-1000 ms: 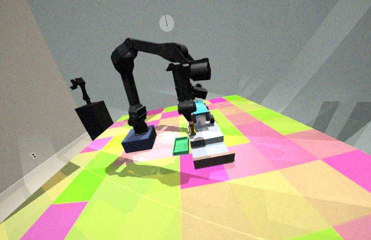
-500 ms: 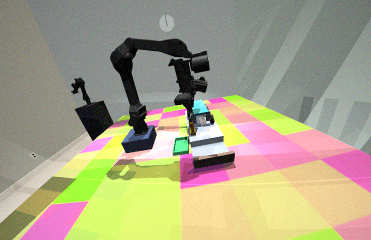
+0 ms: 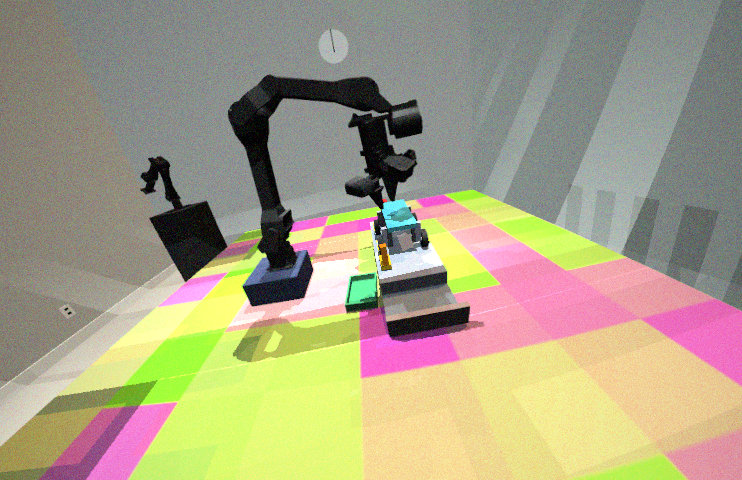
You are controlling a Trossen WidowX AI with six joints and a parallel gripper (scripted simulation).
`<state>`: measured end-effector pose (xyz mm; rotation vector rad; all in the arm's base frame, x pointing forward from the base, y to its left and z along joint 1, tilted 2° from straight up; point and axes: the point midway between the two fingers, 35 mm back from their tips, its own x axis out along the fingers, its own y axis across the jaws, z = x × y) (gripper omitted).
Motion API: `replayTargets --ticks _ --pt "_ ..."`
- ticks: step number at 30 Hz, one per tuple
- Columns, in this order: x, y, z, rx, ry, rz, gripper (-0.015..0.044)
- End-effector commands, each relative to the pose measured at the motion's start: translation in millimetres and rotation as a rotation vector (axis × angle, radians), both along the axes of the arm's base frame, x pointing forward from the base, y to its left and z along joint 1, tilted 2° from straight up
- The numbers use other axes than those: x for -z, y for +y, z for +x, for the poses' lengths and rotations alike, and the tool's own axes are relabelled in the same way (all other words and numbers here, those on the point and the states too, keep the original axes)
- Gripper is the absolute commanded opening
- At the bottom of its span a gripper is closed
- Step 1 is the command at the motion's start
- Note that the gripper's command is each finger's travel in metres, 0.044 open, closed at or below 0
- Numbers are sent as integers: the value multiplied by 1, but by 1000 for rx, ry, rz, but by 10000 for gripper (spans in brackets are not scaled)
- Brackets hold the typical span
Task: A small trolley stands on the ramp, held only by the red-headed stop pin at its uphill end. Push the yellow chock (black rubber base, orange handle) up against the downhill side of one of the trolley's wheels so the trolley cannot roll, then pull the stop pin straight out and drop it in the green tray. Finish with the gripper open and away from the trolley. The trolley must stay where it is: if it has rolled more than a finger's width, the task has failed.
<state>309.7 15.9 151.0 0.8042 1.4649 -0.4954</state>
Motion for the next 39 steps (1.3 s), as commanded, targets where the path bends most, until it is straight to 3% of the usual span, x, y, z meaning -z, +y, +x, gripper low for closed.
replayTargets --ticks 1,17,39 --pt "-3 19 3 138 34 34 190" --pt "-11 92 -1 661 210 123 190" --pt "9 99 0 666 212 124 190"
